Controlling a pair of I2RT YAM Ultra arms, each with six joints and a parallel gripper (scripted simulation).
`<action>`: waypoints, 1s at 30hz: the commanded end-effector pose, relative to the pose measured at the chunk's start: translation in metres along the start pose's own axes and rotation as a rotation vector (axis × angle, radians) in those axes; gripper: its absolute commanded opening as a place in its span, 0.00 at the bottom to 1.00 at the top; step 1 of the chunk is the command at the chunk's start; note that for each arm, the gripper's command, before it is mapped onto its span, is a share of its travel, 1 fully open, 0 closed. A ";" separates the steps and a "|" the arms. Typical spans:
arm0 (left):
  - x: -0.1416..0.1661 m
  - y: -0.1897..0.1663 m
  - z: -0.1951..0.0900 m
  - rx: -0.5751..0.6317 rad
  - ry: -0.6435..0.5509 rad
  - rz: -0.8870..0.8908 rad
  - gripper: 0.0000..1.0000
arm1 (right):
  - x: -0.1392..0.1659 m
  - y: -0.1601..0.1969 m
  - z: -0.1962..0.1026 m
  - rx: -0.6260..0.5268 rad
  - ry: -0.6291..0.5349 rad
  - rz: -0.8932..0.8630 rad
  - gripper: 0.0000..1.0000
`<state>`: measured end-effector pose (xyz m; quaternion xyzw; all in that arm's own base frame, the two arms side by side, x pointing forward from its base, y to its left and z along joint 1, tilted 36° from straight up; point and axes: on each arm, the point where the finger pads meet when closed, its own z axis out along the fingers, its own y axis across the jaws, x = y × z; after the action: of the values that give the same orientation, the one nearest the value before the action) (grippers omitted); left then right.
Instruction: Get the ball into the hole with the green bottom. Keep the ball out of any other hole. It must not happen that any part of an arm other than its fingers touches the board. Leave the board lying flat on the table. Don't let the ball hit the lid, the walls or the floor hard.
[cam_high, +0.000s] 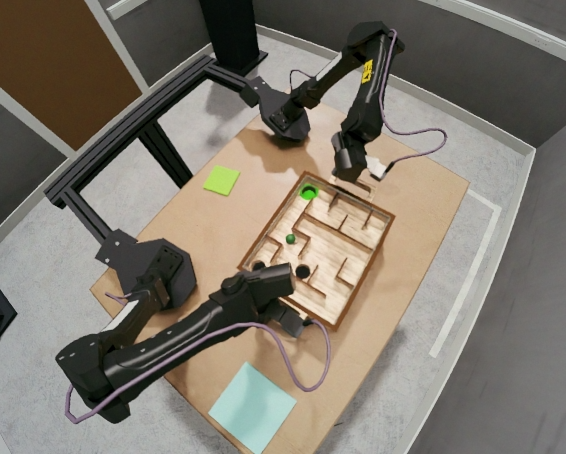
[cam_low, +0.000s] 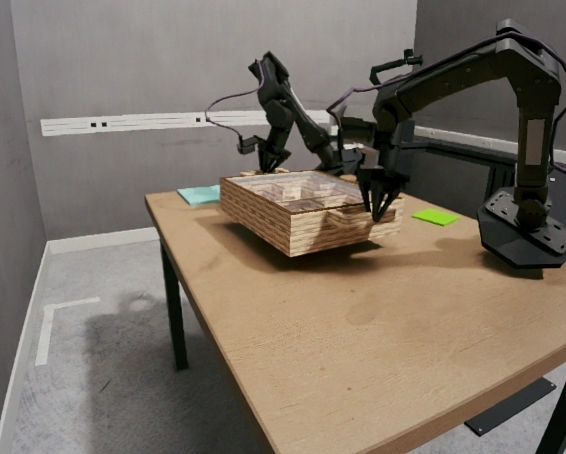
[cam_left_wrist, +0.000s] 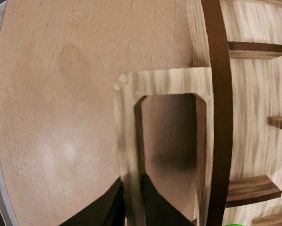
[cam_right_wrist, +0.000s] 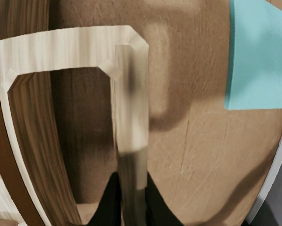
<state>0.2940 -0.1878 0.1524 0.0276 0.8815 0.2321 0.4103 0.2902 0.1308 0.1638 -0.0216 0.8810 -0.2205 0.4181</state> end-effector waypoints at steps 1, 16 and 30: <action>-0.028 -0.053 -0.029 0.222 -0.106 -0.107 0.00 | -0.035 0.054 -0.028 -0.182 -0.091 0.075 0.00; -0.027 -0.051 -0.022 0.196 -0.013 -0.076 0.00 | -0.036 0.060 -0.027 -0.207 -0.018 0.052 0.00; -0.039 -0.057 -0.038 0.146 -0.105 -0.105 0.00 | -0.028 0.049 -0.015 -0.240 -0.087 0.091 0.00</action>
<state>0.2935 -0.1919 0.1607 0.0252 0.8841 0.2479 0.3953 0.2943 0.1282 0.1604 -0.0197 0.8906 -0.2085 0.4036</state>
